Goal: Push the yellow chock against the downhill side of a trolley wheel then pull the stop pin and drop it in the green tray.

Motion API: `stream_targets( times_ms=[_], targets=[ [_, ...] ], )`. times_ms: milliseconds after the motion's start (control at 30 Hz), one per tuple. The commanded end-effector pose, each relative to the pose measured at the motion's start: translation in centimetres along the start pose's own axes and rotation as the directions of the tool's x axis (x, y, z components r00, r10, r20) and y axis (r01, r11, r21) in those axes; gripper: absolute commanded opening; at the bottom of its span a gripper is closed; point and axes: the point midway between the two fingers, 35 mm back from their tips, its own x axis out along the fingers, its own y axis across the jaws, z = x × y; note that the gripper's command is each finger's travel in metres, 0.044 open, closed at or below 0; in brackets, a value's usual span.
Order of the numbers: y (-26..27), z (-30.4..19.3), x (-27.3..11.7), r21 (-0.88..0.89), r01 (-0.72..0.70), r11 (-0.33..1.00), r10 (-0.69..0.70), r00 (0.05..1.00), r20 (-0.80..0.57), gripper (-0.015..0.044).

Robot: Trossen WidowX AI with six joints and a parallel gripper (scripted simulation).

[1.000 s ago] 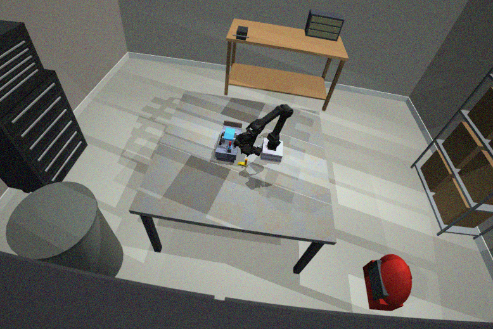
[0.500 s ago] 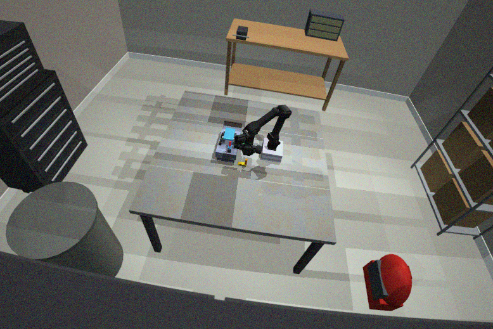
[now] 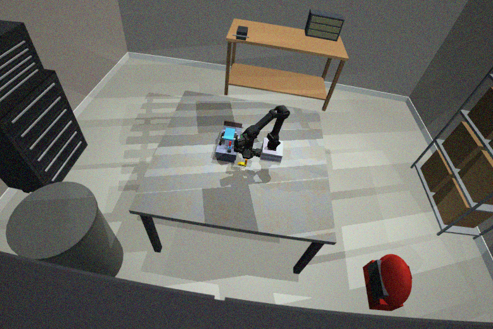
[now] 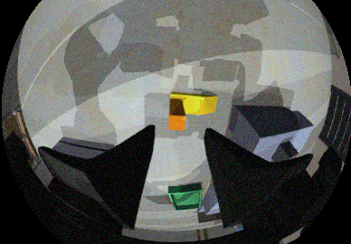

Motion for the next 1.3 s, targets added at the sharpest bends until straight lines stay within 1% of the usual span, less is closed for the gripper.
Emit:
stream_targets(
  times_ms=[0,1200,1267],
  targets=[
    [0.1,0.0,0.6,0.003,-0.007,1.0,0.007,1.0,0.0,0.019],
    [0.2,-0.1,5.5,0.003,-0.008,1.0,0.008,1.0,0.0,0.019],
    [0.1,0.0,5.1,0.0,-0.002,1.0,0.002,1.0,-0.001,0.0138]
  ],
)
